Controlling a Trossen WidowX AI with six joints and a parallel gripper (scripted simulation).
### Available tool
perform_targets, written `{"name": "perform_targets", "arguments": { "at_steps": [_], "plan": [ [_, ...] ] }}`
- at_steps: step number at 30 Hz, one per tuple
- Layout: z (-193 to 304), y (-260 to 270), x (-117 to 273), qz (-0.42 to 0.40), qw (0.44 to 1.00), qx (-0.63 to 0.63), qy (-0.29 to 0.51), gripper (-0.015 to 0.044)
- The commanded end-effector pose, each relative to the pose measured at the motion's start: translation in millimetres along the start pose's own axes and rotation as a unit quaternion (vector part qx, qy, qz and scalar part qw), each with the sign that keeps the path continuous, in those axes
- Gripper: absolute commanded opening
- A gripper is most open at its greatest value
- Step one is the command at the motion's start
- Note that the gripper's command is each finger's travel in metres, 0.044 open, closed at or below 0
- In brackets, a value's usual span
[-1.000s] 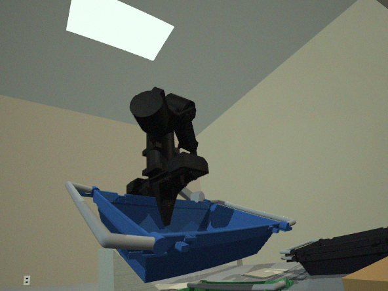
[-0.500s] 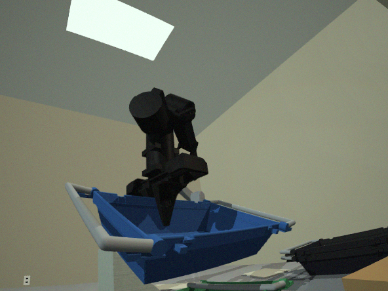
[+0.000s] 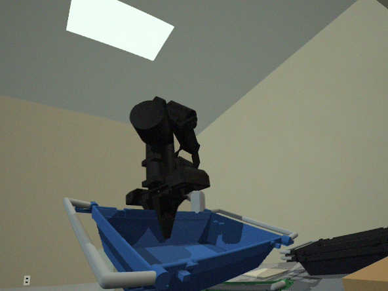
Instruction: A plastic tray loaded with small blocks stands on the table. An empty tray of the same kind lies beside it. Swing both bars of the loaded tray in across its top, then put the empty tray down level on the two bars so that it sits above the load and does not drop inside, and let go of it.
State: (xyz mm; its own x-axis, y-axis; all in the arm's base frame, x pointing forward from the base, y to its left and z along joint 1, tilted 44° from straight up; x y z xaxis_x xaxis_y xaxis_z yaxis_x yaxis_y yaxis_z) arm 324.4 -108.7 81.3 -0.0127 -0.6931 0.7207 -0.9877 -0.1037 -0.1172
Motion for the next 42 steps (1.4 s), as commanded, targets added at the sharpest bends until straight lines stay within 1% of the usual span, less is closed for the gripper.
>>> {"name": "perform_targets", "arguments": {
  "at_steps": [1,14,42],
  "plan": [
    [1.0,-1.1,2.5,0.016,1.0,-0.001,0.005,0.0],
    [0.5,-0.1,-15.9,0.016,1.0,-0.001,0.005,0.0],
    [-0.4,15.0,-38.0,0.016,1.0,-0.001,0.004,0.0]
  ]
}}
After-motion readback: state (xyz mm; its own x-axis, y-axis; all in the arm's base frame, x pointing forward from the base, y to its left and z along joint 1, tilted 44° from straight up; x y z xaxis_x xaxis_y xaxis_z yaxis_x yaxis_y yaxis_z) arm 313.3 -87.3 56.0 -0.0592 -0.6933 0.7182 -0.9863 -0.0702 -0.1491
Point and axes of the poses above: the point midway between the two fingers, 35 mm back from their tips, its own x axis back along the fingers, its own y axis across the jaws, z = x × y, the point moved 2 cm from there along x, back along the fingers, and after that the axes turned 2 degrees about x, right-handed, at the moved point
